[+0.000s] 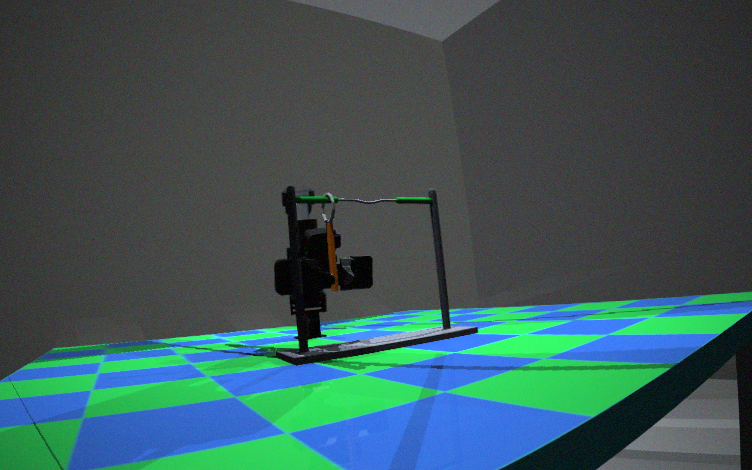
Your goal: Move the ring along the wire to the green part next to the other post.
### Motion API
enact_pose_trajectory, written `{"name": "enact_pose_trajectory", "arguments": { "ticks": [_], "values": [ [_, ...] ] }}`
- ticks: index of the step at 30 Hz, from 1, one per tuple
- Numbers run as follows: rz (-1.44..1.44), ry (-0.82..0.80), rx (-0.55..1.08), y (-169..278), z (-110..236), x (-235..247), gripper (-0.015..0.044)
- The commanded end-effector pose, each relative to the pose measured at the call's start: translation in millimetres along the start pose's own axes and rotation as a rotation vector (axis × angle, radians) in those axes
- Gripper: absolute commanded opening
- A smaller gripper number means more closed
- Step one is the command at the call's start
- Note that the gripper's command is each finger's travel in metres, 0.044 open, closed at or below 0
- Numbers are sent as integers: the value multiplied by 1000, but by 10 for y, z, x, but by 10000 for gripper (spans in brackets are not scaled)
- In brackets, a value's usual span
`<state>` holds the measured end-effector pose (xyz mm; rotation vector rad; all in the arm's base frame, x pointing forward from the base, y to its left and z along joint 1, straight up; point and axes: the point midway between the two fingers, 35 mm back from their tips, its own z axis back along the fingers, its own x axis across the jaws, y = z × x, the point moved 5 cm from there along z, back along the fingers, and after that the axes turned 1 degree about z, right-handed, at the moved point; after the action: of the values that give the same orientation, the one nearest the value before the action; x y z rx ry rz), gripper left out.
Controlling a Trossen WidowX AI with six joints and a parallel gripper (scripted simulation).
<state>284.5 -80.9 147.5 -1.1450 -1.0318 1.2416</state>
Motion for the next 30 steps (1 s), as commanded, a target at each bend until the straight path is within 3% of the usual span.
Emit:
{"name": "enact_pose_trajectory", "arguments": {
  "ticks": [1,19,30],
  "values": [
    [-6,5,2,7,-7,-6,160],
    [-6,5,2,7,-7,-6,160],
    [-1,0,0,1,-1,0,-129]
  ]
}}
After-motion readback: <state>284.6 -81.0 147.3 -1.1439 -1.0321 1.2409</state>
